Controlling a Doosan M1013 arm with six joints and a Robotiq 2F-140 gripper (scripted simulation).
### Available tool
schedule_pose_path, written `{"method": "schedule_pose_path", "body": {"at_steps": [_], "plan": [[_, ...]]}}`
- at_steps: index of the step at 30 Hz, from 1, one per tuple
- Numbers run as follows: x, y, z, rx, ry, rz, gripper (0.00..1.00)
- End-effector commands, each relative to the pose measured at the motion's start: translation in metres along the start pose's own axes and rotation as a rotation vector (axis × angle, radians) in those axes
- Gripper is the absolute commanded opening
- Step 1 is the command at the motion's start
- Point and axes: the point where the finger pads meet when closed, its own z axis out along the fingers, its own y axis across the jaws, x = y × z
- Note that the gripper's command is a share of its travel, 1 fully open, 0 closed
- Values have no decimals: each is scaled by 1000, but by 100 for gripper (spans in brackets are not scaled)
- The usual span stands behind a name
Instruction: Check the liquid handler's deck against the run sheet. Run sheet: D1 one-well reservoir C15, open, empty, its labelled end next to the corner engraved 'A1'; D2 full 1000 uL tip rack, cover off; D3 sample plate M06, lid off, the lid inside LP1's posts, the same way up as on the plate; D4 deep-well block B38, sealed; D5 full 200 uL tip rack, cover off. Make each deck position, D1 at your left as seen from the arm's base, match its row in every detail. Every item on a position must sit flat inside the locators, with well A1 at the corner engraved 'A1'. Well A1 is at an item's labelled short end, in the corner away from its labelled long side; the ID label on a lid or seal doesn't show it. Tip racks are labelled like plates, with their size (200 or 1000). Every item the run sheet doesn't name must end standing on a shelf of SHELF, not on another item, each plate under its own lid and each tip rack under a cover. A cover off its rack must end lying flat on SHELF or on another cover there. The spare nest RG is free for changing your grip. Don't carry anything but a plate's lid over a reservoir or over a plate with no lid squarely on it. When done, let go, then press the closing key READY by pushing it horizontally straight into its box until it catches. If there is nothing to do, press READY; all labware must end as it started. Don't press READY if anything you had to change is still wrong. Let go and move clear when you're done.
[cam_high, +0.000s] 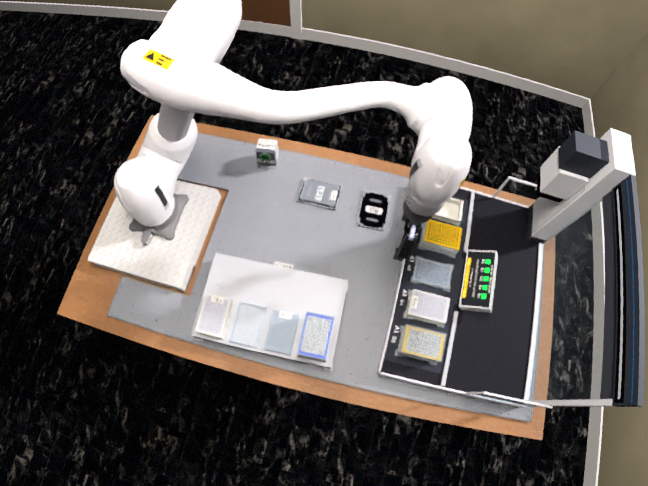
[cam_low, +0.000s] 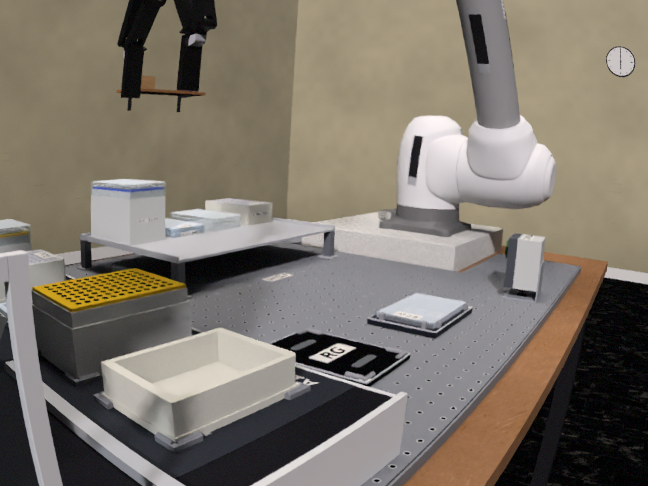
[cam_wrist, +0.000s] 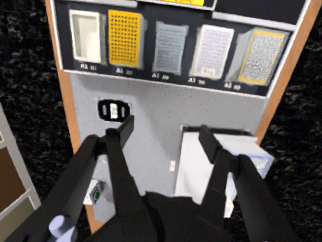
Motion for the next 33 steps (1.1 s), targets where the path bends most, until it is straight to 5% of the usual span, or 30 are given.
{"method": "schedule_pose_path", "body": {"at_steps": [1,33], "plan": [[9,13,-1,0,1,3,79],[87,129,-1,0,2,3,79]]}}
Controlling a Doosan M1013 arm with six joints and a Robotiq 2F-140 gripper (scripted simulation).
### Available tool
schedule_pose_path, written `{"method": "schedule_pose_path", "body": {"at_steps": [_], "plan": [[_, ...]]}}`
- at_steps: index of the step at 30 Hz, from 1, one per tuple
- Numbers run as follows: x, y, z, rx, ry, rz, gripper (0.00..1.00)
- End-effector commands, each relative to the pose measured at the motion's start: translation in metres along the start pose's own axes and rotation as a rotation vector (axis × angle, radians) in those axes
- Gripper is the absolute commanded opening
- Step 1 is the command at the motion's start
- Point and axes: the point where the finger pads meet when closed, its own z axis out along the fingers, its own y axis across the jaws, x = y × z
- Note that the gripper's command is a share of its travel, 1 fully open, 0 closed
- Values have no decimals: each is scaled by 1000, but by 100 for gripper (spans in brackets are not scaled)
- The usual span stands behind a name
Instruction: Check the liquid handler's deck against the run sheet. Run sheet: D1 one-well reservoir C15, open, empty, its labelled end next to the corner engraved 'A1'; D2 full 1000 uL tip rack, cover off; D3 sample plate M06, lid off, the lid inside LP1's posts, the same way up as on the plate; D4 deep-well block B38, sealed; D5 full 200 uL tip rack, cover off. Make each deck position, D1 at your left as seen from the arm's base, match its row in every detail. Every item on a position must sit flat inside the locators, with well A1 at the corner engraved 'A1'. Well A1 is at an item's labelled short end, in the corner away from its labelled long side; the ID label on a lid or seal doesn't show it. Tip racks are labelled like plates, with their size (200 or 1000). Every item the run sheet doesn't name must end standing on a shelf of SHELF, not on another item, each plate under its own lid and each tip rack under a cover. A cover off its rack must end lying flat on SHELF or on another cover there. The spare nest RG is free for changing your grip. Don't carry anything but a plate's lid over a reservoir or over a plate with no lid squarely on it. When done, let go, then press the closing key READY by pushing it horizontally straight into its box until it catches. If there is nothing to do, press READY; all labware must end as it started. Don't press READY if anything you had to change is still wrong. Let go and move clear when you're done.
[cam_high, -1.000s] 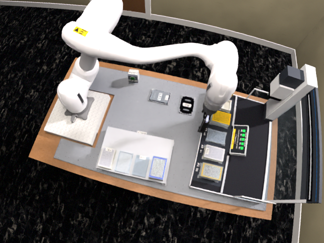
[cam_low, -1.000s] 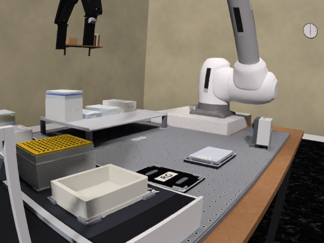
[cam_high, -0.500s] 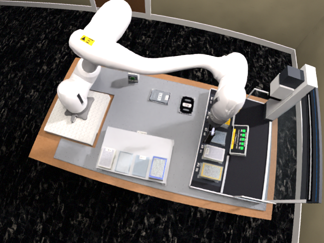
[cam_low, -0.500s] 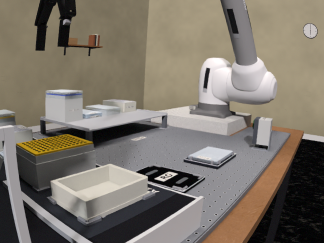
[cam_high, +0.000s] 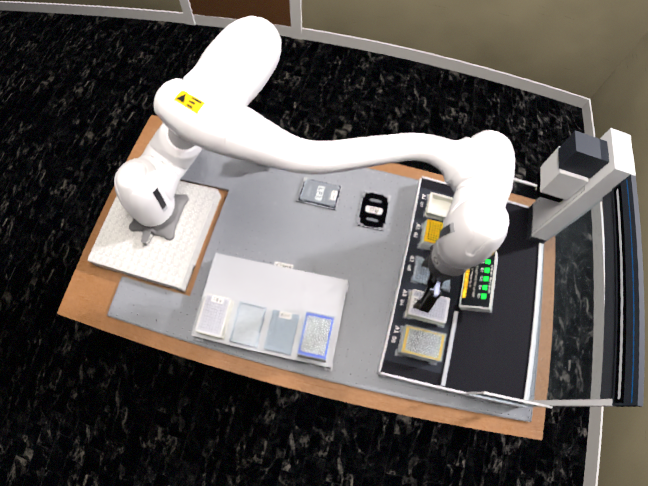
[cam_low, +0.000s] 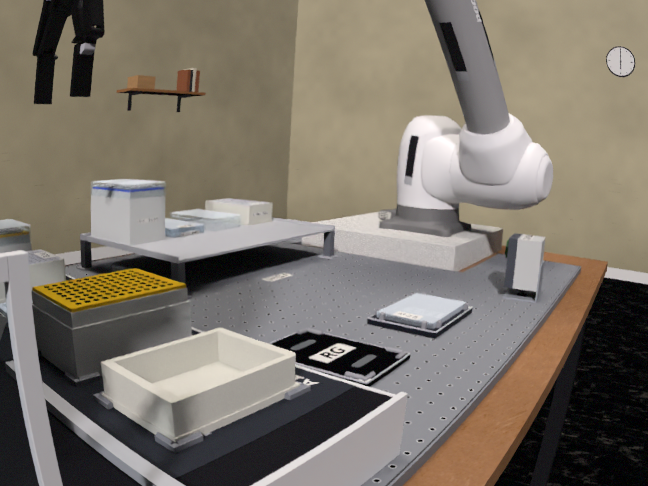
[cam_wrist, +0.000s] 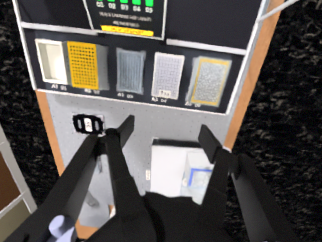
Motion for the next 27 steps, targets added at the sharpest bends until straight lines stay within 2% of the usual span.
{"method": "schedule_pose_path", "body": {"at_steps": [1,5,20,22,27], "plan": [[10,14,-2,0,1,0,79],[16,22,-2,0,1,0,79],[58,84,-2,0,1,0,79],[58,84,-2,0,1,0,79],[72,105,-2,0,1,0,79]]}}
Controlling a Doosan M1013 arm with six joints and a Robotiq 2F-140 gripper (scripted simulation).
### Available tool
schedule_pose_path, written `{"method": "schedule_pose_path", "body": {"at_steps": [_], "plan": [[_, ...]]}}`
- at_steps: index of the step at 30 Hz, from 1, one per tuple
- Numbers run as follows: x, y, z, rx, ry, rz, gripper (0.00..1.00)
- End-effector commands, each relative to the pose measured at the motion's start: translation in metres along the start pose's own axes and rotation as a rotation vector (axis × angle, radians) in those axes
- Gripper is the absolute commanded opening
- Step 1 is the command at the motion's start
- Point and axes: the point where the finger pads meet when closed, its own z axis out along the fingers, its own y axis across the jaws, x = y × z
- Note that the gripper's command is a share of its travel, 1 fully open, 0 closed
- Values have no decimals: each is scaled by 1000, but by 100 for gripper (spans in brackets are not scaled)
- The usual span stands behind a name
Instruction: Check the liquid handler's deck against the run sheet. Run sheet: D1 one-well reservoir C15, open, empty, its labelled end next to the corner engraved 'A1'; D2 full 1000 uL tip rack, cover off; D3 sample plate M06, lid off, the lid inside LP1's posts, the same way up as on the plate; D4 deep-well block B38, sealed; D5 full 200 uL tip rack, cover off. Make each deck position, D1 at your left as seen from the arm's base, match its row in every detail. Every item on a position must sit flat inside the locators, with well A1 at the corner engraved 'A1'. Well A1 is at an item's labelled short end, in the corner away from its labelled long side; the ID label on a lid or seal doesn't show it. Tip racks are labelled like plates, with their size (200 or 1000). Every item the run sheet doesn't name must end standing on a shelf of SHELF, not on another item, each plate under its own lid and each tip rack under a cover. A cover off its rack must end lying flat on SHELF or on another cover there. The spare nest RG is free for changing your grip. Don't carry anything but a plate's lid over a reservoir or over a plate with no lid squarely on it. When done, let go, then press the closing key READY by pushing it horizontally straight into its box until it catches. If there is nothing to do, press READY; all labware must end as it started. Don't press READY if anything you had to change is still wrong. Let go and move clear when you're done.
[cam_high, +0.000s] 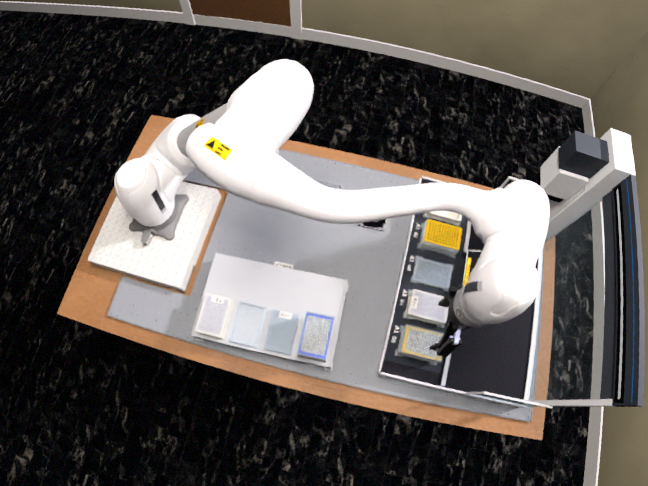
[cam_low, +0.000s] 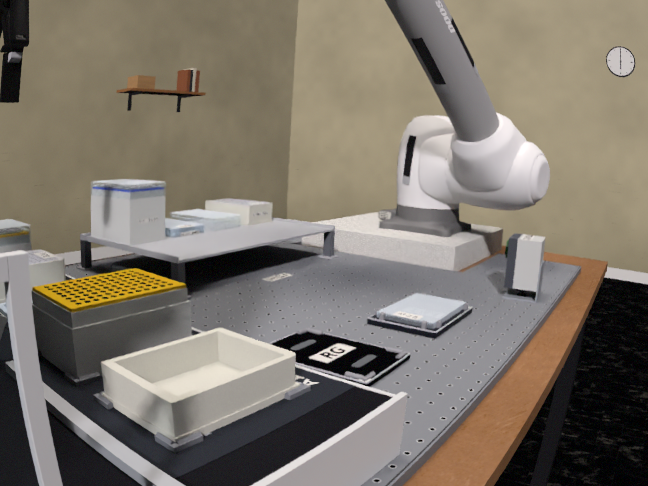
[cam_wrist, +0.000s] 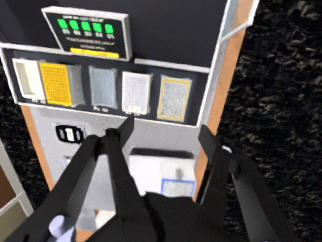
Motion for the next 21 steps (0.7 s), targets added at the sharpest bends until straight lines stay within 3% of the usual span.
{"method": "schedule_pose_path", "body": {"at_steps": [1,6,21], "plan": [[10,14,-2,0,1,0,79],[13,18,-2,0,1,0,79],[13,18,42,0,1,0,79]]}}
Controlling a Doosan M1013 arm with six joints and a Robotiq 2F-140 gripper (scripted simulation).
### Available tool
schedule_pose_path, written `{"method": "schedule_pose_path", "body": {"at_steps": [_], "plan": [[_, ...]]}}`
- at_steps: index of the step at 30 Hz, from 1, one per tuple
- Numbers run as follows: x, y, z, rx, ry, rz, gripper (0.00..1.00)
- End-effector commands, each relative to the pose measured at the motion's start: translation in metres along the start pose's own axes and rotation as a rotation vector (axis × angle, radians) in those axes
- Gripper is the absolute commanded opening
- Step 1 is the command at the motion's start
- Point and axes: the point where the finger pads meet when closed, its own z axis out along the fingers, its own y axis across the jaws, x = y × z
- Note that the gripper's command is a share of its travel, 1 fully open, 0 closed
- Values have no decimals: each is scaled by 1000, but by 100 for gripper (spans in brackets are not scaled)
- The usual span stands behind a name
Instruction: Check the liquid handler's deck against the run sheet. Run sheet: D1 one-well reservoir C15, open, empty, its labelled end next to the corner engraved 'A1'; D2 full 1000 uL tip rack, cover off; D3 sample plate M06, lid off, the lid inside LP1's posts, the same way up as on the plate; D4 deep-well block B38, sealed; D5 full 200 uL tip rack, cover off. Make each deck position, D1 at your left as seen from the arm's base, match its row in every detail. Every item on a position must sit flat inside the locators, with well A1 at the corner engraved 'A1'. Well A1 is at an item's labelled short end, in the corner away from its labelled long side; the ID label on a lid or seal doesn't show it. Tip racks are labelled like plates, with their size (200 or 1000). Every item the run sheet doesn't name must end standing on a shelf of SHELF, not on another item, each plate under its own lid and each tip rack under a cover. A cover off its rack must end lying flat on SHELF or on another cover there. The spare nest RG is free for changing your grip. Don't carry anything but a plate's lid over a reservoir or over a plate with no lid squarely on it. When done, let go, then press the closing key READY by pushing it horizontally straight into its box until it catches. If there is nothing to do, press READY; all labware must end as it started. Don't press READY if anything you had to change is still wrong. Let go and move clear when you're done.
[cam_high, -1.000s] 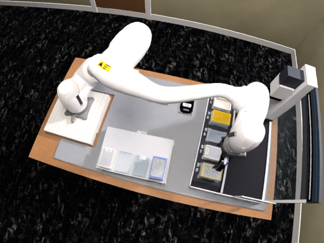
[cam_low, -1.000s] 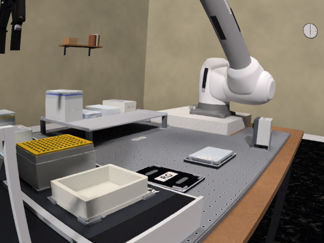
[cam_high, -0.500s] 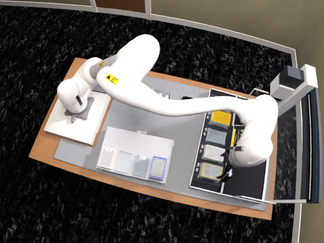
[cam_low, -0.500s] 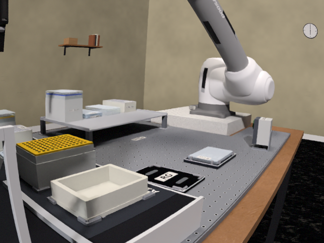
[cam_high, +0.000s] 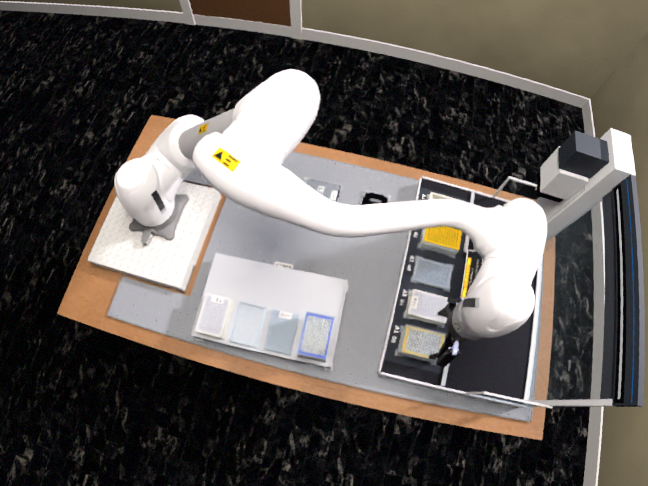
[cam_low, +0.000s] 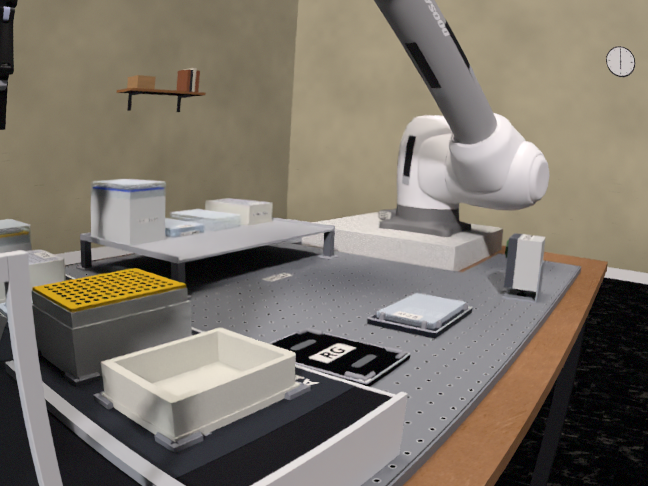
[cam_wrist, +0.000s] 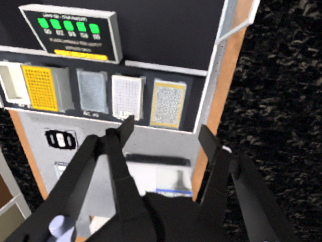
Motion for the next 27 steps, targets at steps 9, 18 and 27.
{"method": "schedule_pose_path", "body": {"at_steps": [9,18,27], "plan": [[0,0,29,0,2,0,79],[0,0,59,0,2,0,79],[0,0,83,0,2,0,79]]}}
